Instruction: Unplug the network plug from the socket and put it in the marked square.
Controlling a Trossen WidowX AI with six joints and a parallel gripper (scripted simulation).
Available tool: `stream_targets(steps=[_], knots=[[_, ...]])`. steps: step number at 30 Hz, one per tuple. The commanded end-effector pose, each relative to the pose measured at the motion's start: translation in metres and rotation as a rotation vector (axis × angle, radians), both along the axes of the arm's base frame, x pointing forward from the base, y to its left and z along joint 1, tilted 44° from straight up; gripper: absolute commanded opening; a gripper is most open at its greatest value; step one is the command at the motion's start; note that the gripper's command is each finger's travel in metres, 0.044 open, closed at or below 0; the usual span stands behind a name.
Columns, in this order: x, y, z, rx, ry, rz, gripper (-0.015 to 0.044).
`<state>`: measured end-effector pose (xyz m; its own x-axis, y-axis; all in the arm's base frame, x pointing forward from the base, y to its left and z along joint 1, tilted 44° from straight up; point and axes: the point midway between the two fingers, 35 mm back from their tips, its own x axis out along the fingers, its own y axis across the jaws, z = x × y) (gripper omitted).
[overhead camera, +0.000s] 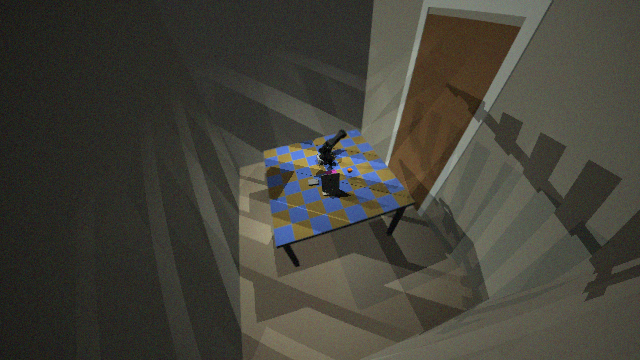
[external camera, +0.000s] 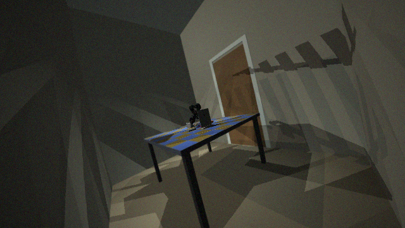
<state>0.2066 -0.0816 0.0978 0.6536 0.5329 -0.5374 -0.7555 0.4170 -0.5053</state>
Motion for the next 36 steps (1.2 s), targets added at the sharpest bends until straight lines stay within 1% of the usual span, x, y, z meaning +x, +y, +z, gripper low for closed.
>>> stream_targets(steps=[1, 5, 36], knots=[[0.000, -0.004, 0.004, 0.004, -0.004, 0.000, 0.0156], [-0.001, -0.004, 0.005, 0.003, 0.002, -0.003, 0.0156], [-0.009, -0.062, 0.065, 0.071, 0.055, -0.070, 0.0156]])
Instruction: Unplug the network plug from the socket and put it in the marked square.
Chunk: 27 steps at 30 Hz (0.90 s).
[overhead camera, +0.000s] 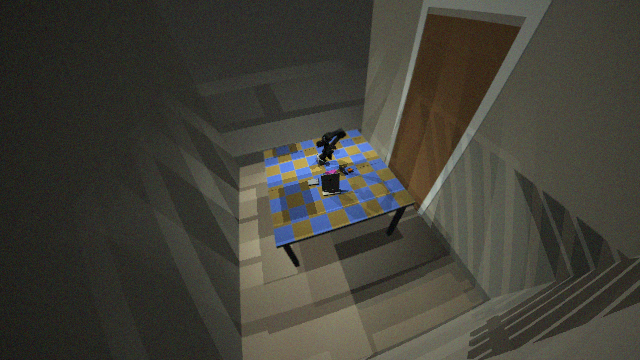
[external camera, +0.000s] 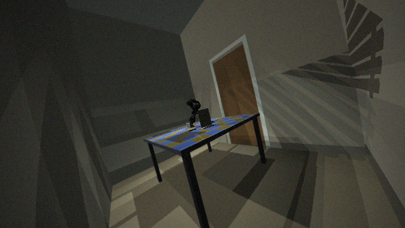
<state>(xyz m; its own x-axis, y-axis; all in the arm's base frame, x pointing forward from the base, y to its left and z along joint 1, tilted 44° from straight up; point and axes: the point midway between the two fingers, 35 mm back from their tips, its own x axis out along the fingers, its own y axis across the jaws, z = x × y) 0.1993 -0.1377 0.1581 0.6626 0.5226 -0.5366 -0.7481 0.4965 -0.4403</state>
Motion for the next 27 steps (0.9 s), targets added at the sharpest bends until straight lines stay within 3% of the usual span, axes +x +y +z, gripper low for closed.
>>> stream_targets(steps=[1, 9, 20, 27], knots=[[-0.002, -0.008, 0.007, 0.011, 0.008, -0.006, 0.0156], [-0.006, -0.018, 0.020, 0.028, 0.015, -0.018, 0.0156], [-0.006, -0.018, 0.020, 0.028, 0.015, -0.018, 0.0440], [-0.006, -0.018, 0.020, 0.028, 0.015, -0.018, 0.0440]])
